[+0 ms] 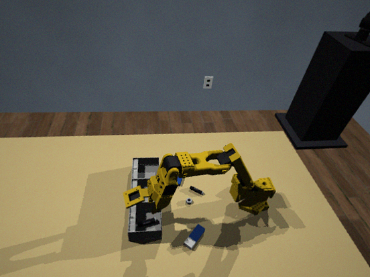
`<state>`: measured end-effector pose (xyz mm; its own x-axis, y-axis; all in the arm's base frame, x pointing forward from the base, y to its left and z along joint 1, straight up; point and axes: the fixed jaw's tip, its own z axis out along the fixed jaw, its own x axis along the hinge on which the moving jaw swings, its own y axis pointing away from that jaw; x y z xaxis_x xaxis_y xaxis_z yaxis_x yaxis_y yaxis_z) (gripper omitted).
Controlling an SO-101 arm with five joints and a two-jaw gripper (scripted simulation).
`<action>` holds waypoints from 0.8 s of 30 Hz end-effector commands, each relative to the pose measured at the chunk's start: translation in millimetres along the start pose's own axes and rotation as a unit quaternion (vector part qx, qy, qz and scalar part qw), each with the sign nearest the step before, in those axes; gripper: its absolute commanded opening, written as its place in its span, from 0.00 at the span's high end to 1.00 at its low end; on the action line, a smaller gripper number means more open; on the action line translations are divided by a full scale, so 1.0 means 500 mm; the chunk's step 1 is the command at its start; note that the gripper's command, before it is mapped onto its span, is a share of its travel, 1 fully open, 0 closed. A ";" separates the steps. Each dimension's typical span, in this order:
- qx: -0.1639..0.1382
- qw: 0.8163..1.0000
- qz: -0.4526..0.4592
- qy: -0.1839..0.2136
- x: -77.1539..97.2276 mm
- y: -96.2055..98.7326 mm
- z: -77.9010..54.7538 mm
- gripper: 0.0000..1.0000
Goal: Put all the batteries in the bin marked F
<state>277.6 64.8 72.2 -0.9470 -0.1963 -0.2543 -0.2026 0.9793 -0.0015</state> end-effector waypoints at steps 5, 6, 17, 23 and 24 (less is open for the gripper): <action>0.001 0.999 0.023 -0.038 -0.012 -0.008 -0.044 0.84; 0.002 0.999 0.030 -0.035 -0.008 -0.013 -0.046 0.84; 0.019 0.989 0.144 0.000 0.062 -0.075 -0.064 0.83; 0.032 0.969 0.244 0.030 0.138 -0.112 -0.072 0.82; 0.034 0.964 0.260 0.034 0.151 -0.116 -0.072 0.82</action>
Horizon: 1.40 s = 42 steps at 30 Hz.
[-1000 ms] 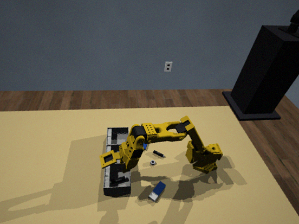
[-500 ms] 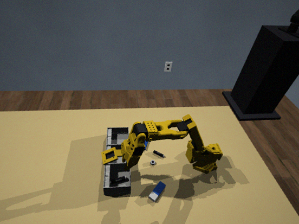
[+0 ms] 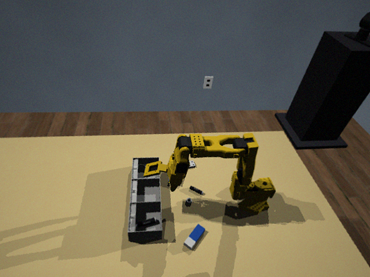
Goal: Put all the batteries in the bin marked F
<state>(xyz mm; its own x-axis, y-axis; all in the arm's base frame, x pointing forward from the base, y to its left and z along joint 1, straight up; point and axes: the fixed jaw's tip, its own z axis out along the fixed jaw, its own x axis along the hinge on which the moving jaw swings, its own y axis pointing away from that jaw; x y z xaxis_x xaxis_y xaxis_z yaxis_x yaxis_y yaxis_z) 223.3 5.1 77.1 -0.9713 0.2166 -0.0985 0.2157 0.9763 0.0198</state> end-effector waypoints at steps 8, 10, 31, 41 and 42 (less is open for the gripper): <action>0.005 0.990 0.141 -0.014 0.077 -0.075 -0.011 0.82; 0.007 0.987 0.162 -0.008 0.092 -0.084 -0.006 0.82; 0.012 0.979 0.202 0.004 0.121 -0.099 0.004 0.81; 0.017 0.976 0.214 0.025 0.130 -0.107 0.015 0.81; 0.017 0.976 0.214 0.025 0.130 -0.107 0.015 0.81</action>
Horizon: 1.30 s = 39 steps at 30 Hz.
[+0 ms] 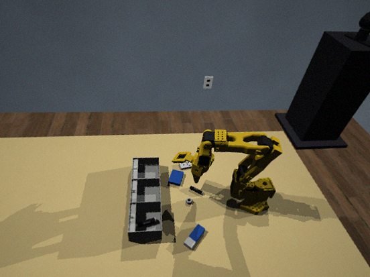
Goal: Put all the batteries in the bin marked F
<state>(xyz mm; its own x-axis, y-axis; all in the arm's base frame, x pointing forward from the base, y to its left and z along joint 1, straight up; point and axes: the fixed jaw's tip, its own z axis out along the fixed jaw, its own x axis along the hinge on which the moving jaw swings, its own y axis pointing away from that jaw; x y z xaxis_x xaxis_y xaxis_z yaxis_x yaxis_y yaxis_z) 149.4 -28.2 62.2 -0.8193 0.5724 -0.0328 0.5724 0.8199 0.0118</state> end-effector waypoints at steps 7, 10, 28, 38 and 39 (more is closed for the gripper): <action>-0.001 1.000 0.020 -0.003 -0.006 -0.007 0.000 0.81; -0.001 1.000 0.020 -0.003 -0.006 -0.007 0.000 0.81; -0.001 1.000 0.020 -0.003 -0.008 -0.007 0.015 0.81; -0.001 1.000 0.020 -0.003 -0.010 -0.006 0.045 0.81; -0.001 1.000 0.020 -0.003 -0.010 -0.006 0.049 0.81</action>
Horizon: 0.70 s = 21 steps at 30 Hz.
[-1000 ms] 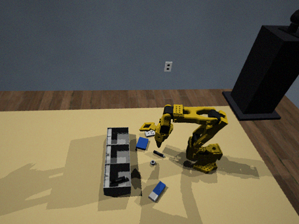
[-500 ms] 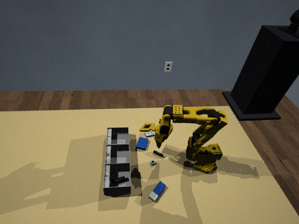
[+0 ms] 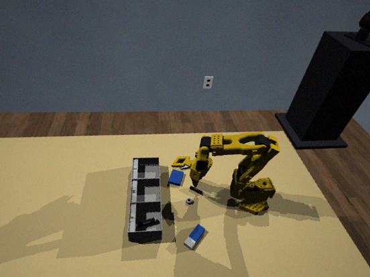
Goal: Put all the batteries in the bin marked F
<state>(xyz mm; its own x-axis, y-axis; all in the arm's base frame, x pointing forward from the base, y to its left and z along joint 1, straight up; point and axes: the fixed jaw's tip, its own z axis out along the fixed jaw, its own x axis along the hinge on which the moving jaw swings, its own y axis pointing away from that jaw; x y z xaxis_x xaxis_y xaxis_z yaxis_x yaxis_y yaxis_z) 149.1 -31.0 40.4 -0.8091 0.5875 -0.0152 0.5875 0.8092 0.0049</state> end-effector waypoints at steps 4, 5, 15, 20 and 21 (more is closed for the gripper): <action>-0.005 1.000 0.011 -0.012 -0.009 0.000 0.022 0.81; -0.005 1.000 0.011 -0.012 -0.009 0.000 0.026 0.81; -0.005 1.000 0.011 -0.012 -0.007 -0.001 0.049 0.81; -0.005 1.000 0.011 -0.012 -0.006 -0.002 0.056 0.81; -0.005 1.000 0.011 -0.012 -0.005 -0.002 0.056 0.81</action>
<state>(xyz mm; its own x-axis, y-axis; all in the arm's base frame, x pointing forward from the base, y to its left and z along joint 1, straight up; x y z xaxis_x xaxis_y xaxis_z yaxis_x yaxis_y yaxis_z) 148.6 -30.9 11.8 -0.8090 0.5874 -0.0208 0.5874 0.8092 0.0071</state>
